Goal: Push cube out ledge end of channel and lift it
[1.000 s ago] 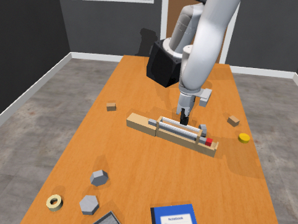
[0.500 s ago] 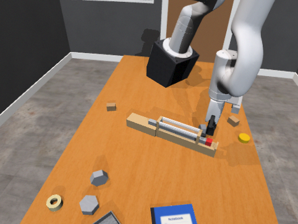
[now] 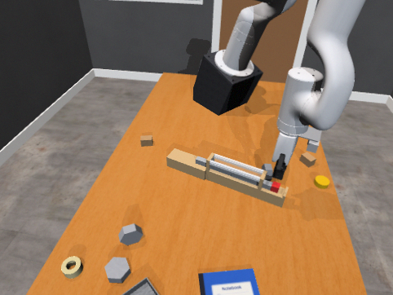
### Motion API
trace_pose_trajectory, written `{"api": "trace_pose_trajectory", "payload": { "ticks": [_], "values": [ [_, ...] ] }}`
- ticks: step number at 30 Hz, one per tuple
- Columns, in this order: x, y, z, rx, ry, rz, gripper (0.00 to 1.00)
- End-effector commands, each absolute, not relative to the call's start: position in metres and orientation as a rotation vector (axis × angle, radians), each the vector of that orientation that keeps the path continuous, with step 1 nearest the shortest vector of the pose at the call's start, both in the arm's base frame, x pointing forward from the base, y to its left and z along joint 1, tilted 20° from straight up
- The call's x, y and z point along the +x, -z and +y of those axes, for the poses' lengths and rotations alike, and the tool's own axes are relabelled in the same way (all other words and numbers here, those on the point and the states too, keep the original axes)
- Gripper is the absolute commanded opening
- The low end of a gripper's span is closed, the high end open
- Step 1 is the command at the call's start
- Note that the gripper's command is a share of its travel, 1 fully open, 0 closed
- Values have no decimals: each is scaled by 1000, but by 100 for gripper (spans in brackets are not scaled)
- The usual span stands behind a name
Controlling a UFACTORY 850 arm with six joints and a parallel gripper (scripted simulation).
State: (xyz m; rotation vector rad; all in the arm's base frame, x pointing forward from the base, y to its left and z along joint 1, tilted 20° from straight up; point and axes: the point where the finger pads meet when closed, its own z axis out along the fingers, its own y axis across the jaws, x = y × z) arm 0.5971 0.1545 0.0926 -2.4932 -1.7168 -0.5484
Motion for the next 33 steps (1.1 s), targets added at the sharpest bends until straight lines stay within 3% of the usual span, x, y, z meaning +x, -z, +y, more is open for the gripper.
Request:
{"api": "trace_pose_trajectory", "payload": {
  "ticks": [1,33],
  "values": [
    [598,-94,155,-2493,523,-1717,44],
    [614,-35,171,-2493,521,-1717,44]
  ]
}}
